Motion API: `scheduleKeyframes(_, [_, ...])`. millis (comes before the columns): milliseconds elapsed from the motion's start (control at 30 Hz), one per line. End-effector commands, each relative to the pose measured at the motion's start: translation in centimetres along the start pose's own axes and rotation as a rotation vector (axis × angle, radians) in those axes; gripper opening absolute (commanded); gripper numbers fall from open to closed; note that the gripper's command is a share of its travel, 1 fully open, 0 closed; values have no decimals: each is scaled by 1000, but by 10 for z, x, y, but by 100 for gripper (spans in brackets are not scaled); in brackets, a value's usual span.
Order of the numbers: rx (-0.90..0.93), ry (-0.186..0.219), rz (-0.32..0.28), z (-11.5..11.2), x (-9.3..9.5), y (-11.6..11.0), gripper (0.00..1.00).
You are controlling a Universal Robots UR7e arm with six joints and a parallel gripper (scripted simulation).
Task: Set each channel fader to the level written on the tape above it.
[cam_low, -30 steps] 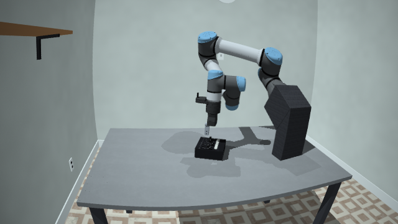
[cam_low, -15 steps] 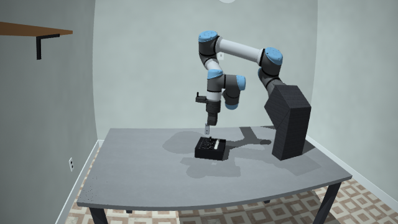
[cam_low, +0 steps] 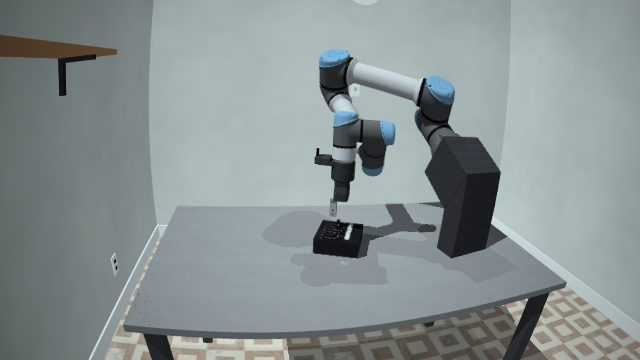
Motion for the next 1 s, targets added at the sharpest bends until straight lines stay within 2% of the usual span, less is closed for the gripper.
scheduleKeyframes(0, [-50, 1, 2, -2, -1, -1, 0])
scheduleKeyframes(367, [-192, 1, 2, -7, -1, -2, 0])
scheduleKeyframes(700, [-456, 1, 2, -16, -1, -6, 0])
scheduleKeyframes(767, [-456, 1, 2, -16, -1, -6, 0])
scheduleKeyframes(967, [-663, 1, 2, -23, -1, -11, 0])
Point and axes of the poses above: the point where the finger pads meet when closed, its own x axis out along the fingers, its own z axis across the jaws, y = z × x, the point moved 6 cm from there along -x, back along the fingers, and after that the axes turned 9 degrees about x, right-handed, at the moved point
